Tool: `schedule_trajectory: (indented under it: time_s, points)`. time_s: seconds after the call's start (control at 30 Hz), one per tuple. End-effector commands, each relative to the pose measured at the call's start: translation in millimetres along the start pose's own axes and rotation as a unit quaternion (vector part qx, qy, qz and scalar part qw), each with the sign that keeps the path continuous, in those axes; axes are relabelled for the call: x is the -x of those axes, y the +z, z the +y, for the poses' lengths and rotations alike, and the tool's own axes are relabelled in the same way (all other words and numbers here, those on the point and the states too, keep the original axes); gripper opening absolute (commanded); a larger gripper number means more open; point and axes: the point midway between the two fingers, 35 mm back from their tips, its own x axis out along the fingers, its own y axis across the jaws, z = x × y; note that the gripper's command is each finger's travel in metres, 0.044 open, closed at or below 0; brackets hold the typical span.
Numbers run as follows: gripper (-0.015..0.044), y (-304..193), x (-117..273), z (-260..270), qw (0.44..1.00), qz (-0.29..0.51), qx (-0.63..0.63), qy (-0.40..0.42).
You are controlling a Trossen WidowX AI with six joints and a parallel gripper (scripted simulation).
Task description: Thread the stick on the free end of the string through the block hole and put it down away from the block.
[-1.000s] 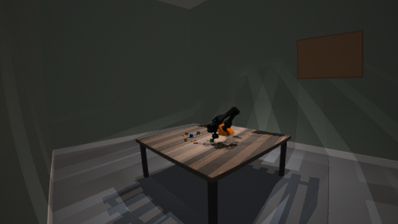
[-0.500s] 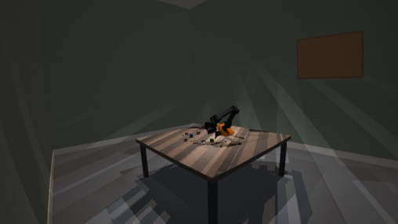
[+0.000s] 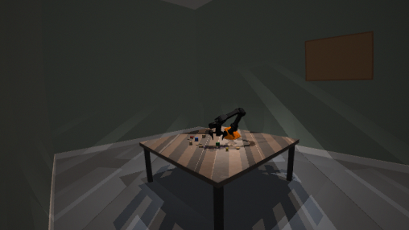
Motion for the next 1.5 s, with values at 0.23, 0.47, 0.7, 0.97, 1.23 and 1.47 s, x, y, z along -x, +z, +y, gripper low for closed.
schedule_trajectory:
  time_s: [0.23,0.47,0.7,0.97,1.23,1.47]
  points:
    - [0.044,-13.7,0.7,-1.9,0.851,-0.121,0.51,-0.022]
    - [0.044,-13.8,0.8,-1.9,0.848,-0.122,0.515,-0.023]
    - [0.044,-13.8,0.8,-1.9,0.848,-0.122,0.515,-0.023]
    - [0.044,-13.8,0.8,-1.9,0.848,-0.122,0.515,-0.023]
    - [0.0387,-13.4,1.5,-2.9,0.848,-0.122,0.515,-0.023]
    - [0.0242,-13.4,1.5,-2.9,0.848,-0.122,0.515,-0.023]
